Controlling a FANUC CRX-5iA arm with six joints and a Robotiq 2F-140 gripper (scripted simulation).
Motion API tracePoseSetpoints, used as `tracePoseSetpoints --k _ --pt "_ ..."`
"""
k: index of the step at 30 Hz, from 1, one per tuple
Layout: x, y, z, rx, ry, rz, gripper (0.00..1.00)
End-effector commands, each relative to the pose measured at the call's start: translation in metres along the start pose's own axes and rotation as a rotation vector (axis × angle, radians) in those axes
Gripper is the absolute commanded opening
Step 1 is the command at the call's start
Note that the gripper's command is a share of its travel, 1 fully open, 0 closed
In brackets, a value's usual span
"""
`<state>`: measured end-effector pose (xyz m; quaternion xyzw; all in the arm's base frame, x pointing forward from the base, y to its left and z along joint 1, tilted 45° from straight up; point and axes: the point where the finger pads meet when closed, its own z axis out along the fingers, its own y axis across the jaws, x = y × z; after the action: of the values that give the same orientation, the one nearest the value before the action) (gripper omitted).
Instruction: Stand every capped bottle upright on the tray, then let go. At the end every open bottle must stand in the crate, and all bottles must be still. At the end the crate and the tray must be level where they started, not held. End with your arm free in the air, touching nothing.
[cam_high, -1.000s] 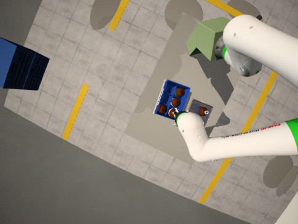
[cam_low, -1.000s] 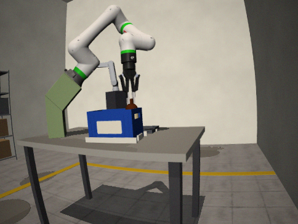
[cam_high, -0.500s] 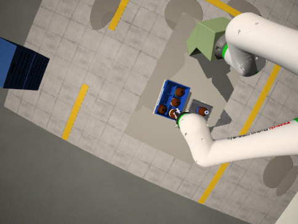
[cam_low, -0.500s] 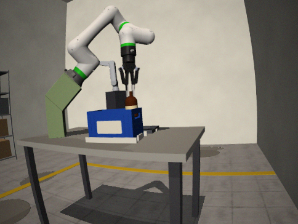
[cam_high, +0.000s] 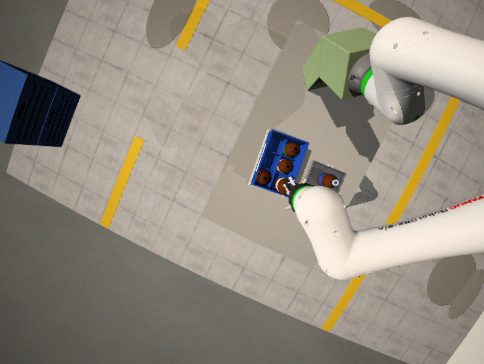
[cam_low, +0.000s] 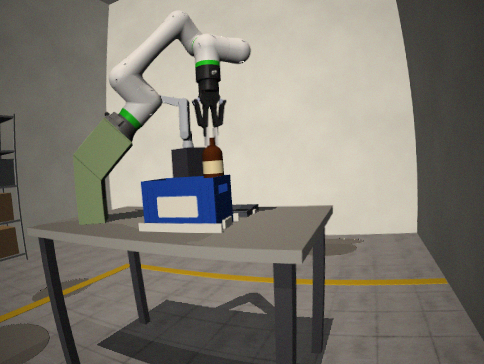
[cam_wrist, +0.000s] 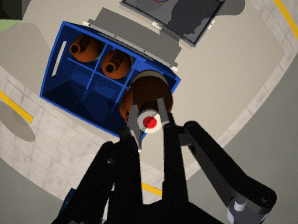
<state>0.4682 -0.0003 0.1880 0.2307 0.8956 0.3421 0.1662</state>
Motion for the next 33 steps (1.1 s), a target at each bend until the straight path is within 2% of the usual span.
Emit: tracePoseSetpoints --k 1,10,33 --pt "0.000 0.000 -0.005 0.000 0.000 0.000 0.00" --pt "0.000 0.000 -0.022 0.000 -0.001 0.000 0.00" --pt "0.037 0.019 -0.023 -0.001 0.000 0.001 0.00"
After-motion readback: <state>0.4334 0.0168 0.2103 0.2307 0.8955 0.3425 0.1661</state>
